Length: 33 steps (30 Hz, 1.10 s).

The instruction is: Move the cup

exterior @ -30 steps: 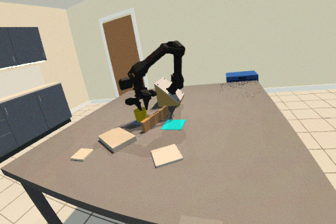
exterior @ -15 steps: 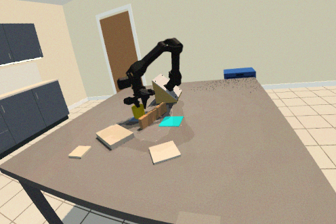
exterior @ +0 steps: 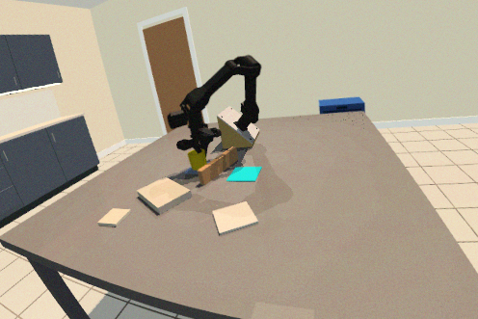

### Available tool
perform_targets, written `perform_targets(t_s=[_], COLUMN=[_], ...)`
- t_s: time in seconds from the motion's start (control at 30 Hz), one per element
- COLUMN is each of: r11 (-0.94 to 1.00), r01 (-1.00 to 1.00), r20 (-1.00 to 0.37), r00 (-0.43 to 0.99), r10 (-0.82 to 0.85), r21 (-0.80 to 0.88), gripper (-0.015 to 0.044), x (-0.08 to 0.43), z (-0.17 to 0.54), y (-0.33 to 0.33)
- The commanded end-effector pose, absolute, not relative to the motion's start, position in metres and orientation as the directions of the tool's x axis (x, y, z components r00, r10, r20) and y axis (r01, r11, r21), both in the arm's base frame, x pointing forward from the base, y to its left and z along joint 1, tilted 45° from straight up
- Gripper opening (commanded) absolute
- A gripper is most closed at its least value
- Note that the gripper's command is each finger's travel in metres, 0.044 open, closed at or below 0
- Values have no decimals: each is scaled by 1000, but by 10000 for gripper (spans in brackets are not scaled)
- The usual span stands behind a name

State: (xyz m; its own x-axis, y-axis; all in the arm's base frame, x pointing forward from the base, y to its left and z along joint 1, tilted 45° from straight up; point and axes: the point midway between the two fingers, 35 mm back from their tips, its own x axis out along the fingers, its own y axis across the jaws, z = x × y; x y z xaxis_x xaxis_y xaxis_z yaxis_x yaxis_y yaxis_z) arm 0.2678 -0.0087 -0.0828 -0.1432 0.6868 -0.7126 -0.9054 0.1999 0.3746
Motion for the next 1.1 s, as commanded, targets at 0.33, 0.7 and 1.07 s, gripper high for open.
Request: perform_targets(t_s=[0.33,0.7,1.07], r11=[202,206,207], r01=[-905,-903,-902], r20=[-713,-712,-710], r00=[-142,-141,-141], r10=[686,688,690], r21=[375,377,380], gripper=[0,0,0], x=[272,277,276], z=[-72,-42,-23], y=[-20,-50,-65])
